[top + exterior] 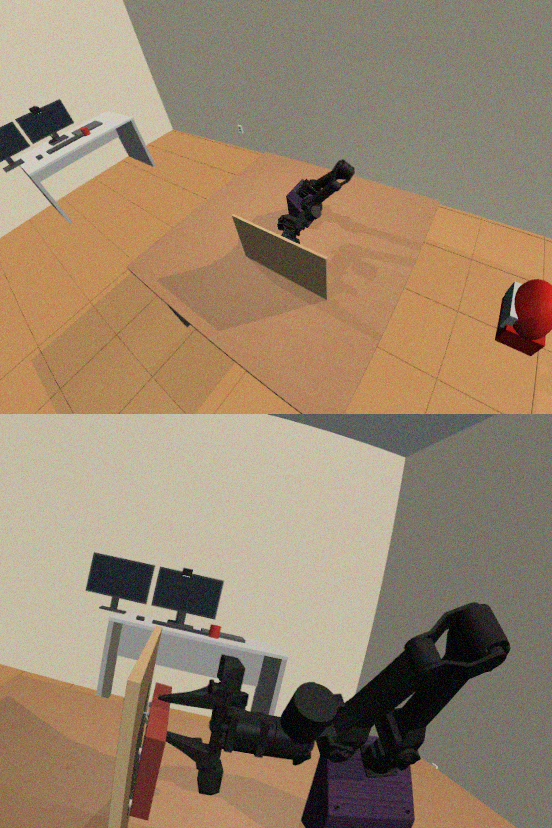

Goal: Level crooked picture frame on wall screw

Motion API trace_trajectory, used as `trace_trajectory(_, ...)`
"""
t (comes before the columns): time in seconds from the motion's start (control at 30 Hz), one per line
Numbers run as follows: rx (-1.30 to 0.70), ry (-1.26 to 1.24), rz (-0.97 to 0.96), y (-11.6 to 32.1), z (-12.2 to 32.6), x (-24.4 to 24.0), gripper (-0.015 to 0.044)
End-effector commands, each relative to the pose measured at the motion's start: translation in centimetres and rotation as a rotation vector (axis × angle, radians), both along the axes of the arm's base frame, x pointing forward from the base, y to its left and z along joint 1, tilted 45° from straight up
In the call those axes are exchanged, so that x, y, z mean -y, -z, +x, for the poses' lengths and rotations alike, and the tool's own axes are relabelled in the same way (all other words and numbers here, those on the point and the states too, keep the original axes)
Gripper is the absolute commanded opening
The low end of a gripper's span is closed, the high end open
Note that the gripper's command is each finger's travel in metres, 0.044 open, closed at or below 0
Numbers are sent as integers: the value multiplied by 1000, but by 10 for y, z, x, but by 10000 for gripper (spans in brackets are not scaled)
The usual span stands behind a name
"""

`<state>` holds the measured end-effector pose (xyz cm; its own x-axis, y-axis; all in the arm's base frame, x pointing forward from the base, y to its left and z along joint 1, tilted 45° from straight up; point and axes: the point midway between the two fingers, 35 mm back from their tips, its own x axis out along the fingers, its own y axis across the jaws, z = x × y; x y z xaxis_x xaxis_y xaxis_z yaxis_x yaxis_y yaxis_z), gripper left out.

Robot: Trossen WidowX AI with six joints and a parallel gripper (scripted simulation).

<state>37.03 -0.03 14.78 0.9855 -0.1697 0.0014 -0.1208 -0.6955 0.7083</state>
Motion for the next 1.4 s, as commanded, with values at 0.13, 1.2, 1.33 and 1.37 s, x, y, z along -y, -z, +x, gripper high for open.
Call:
trace_trajectory(0.13, -9, 2, -37, -3, -13, -6, 260)
trace_trajectory(1.2, -128, 30, -274, -31, -163, -26, 260)
trace_trajectory(1.33, -135, 36, -291, -31, -181, -15, 260)
trace_trajectory(1.37, -136, 37, -295, -30, -185, -13, 260)
